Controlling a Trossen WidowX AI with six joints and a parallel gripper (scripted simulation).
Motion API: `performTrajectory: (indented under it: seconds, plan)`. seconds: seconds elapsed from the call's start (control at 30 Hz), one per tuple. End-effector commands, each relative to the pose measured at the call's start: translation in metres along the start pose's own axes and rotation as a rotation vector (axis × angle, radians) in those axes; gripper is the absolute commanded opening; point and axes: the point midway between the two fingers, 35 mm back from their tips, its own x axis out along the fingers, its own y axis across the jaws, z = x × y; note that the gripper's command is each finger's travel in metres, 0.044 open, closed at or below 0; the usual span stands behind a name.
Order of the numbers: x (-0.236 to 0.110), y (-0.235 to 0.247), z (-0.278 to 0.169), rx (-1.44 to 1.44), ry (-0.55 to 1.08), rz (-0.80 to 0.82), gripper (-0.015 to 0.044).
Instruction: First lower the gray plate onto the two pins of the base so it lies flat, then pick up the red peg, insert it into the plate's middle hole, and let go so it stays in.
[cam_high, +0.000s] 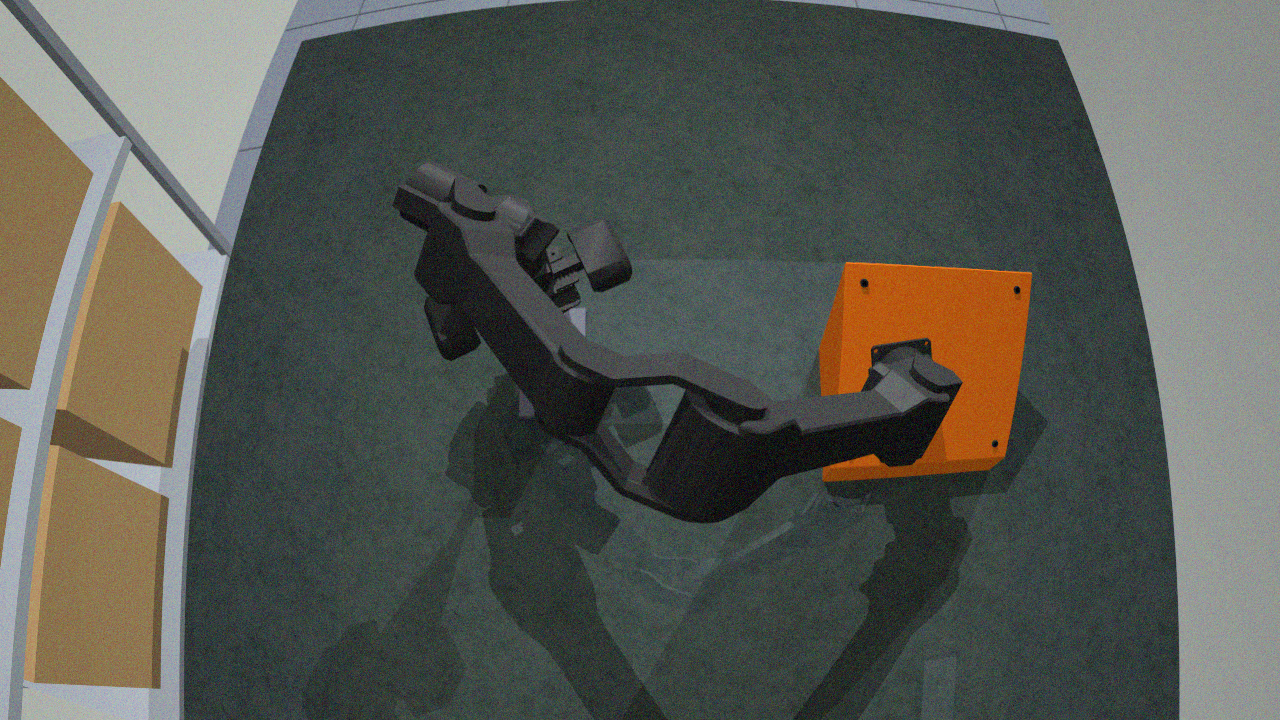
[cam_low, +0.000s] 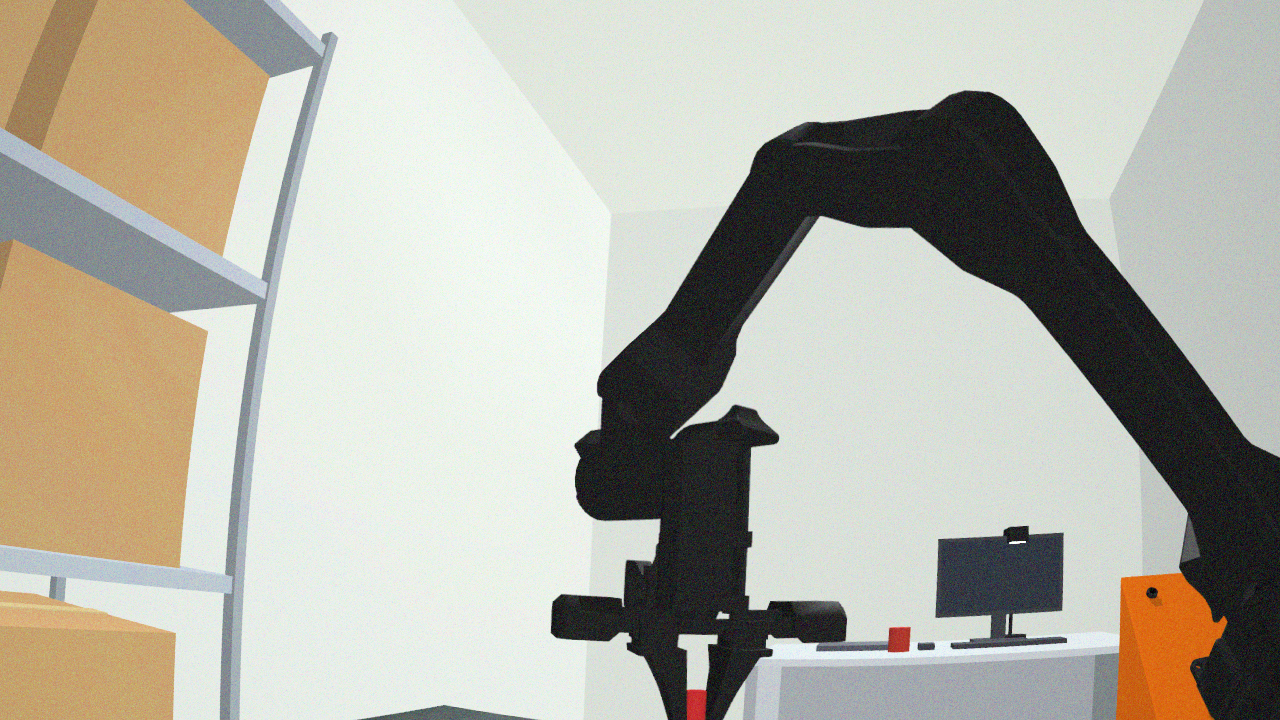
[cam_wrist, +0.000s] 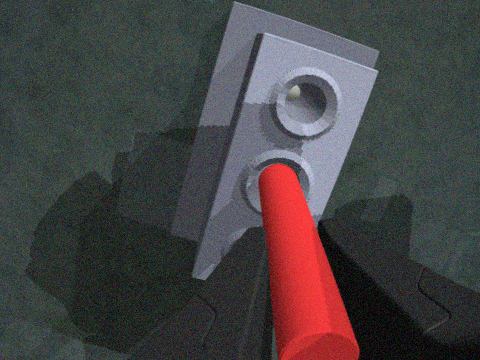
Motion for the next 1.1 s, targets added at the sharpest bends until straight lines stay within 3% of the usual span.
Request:
performTrajectory:
  seconds: [0.0, 0.67, 0.87, 1.07]
  plan:
    - [0.0011, 0.0010, -0.0011, -0.001, 0.000, 0.000, 0.0000]
    - [0.0022, 0.0017, -0.0016, -0.004, -0.001, -0.003, 0.0000]
    - [0.0022, 0.0017, -0.0016, -0.004, -0.001, -0.003, 0.0150]
    - [0.0022, 0.0017, -0.0016, -0.004, -0.001, -0.003, 0.0150]
